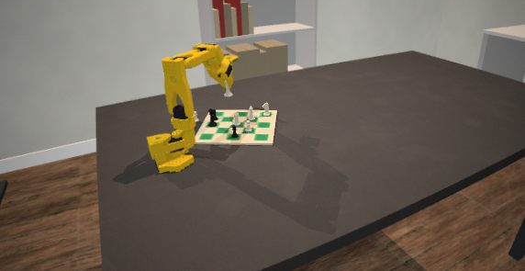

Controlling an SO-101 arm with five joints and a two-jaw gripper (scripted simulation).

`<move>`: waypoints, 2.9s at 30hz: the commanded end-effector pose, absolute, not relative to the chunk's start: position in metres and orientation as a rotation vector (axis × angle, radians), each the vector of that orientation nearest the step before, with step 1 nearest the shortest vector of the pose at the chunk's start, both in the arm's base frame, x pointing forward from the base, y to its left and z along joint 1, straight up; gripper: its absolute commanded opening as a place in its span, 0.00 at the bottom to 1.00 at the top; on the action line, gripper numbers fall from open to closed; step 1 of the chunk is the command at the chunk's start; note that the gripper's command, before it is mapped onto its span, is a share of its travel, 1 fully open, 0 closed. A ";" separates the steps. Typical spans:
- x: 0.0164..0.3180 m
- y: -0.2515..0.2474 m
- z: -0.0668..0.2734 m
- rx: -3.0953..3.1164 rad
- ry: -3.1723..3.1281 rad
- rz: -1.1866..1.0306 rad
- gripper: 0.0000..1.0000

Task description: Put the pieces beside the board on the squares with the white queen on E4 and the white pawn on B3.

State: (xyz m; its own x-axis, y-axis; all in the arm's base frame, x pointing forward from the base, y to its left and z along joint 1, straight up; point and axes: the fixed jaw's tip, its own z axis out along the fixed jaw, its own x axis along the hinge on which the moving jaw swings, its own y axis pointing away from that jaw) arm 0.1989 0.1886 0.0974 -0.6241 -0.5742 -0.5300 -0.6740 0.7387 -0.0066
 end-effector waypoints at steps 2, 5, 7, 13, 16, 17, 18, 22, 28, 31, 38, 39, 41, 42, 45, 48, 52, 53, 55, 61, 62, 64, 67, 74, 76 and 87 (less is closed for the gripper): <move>0.200 0.186 0.094 -0.934 2.438 0.258 0.00; 0.199 0.186 0.094 -0.934 2.439 0.258 0.00; 0.199 0.185 0.093 -0.934 2.439 0.258 0.00; 0.199 0.185 0.093 -0.934 2.439 0.258 0.00; 0.199 0.185 0.093 -0.934 2.439 0.258 0.00; 0.199 0.185 0.093 -0.934 2.439 0.258 0.00; 0.199 0.185 0.092 -0.934 2.439 0.258 0.00; 0.199 0.185 0.092 -0.934 2.439 0.258 0.00; 0.199 0.185 0.089 -0.934 2.439 0.258 0.00; 0.199 0.185 0.086 -0.934 2.439 0.258 0.00; 0.200 0.186 0.076 -0.934 2.439 0.258 0.00; 0.200 0.186 0.076 -0.934 2.439 0.258 0.00; 0.200 0.186 0.074 -0.934 2.439 0.258 0.00; 0.200 0.186 0.072 -0.934 2.439 0.258 0.00; 0.200 0.186 0.067 -0.934 2.439 0.258 0.00; 0.200 0.186 0.062 -0.934 2.439 0.258 0.00; 0.200 0.186 0.055 -0.934 2.439 0.258 0.00; 0.200 0.186 0.054 -0.934 2.439 0.258 0.00; 0.200 0.186 0.051 -0.934 2.439 0.258 0.00; 0.200 0.186 0.046 -0.934 2.439 0.257 0.00; 0.200 0.186 0.045 -0.934 2.439 0.257 0.00; 0.200 0.186 0.044 -0.934 2.439 0.257 0.00; 0.200 0.186 0.042 -0.934 2.439 0.257 0.00; 0.200 0.186 0.042 -0.934 2.439 0.257 0.00; 0.200 0.186 0.041 -0.934 2.439 0.257 0.00; 0.197 0.183 0.038 -0.934 2.439 0.257 0.00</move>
